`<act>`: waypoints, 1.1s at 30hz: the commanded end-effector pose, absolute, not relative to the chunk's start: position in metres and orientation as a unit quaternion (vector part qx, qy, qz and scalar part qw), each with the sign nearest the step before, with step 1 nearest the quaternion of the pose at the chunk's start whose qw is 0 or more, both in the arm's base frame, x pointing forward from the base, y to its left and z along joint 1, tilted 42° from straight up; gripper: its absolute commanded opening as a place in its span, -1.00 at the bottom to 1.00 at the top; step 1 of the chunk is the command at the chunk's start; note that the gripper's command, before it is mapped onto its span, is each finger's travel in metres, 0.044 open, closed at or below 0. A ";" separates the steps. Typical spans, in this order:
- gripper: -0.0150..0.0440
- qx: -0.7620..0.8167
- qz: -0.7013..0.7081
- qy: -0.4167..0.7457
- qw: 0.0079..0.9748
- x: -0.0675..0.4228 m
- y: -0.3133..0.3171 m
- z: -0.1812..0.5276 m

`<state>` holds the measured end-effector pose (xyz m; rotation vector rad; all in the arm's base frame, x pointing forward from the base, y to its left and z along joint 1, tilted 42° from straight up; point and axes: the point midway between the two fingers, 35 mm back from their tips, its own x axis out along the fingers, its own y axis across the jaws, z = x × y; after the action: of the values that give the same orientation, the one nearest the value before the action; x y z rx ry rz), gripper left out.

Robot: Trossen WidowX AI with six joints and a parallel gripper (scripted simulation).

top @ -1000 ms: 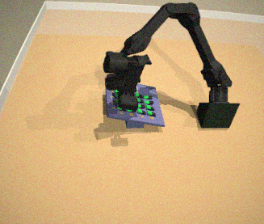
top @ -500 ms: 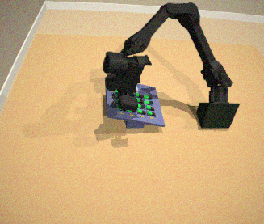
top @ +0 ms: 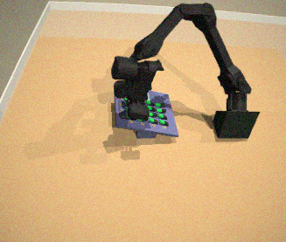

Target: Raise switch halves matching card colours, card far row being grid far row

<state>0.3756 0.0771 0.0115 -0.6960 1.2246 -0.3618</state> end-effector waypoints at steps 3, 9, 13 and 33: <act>-0.49 -0.320 -0.165 0.559 0.746 0.376 0.076 0.011; -0.49 -0.320 -0.165 0.559 0.746 0.376 0.076 0.010; -0.49 -0.320 -0.165 0.559 0.746 0.376 0.075 0.010; -0.49 -0.322 -0.162 0.554 0.751 0.361 0.084 0.069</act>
<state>0.3597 0.0901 0.0747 -0.6911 1.1997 -0.3568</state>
